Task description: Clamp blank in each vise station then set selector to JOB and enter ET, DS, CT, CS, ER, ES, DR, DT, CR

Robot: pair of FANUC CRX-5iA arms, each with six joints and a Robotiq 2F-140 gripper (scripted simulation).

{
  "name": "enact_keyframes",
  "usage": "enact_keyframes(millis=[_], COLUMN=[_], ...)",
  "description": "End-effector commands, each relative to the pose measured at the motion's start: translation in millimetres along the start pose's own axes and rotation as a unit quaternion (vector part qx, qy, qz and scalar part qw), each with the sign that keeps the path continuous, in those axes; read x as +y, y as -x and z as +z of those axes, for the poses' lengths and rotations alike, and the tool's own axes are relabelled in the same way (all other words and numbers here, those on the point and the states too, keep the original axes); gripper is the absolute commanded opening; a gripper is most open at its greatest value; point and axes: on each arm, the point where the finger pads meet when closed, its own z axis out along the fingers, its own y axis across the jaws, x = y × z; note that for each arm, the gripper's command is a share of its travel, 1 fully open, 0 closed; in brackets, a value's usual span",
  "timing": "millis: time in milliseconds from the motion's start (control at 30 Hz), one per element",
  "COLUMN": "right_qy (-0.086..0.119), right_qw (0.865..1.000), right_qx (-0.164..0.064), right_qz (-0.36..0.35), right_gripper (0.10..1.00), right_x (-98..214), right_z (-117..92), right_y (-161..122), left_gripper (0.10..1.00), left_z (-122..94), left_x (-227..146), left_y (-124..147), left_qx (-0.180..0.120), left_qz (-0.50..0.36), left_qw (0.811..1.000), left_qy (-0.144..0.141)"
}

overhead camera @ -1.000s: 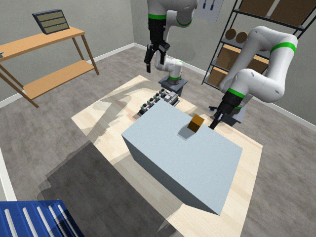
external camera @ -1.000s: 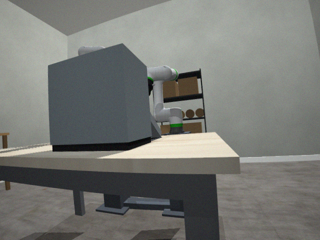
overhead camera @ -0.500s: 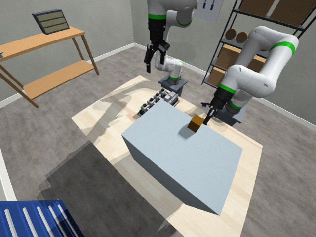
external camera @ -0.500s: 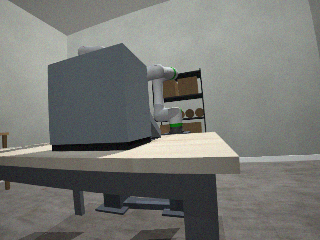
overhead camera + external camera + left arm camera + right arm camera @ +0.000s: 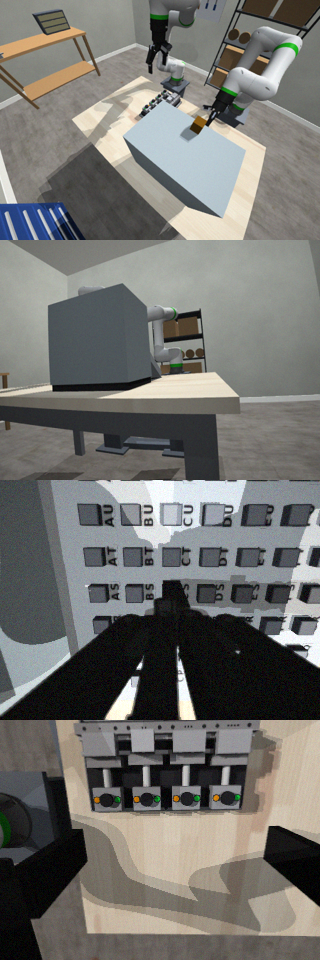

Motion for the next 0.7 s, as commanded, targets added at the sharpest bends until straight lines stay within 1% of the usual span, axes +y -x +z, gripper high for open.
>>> enact_keyframes(millis=[0, 533, 667], right_qy=[0.001, 0.001, 0.001], right_qw=[1.0, 1.0, 1.0], right_qx=[0.0, 0.0, 0.0], right_qz=[0.0, 0.0, 0.0], right_gripper=[1.0, 1.0, 1.0], right_x=[0.1, 0.1, 0.1], right_z=[-0.7, -0.7, -0.7], right_y=[0.1, 0.1, 0.1], left_gripper=[0.099, 0.099, 0.099], left_z=[-0.5, 0.5, -8.0], left_x=[-1.1, -1.1, -1.1], left_y=[-0.1, -0.1, -0.1], left_qx=[0.0, 0.0, 0.0], left_qz=[0.0, 0.0, 0.0], left_qw=[1.0, 1.0, 1.0], left_qy=[-0.001, -0.001, -0.001])
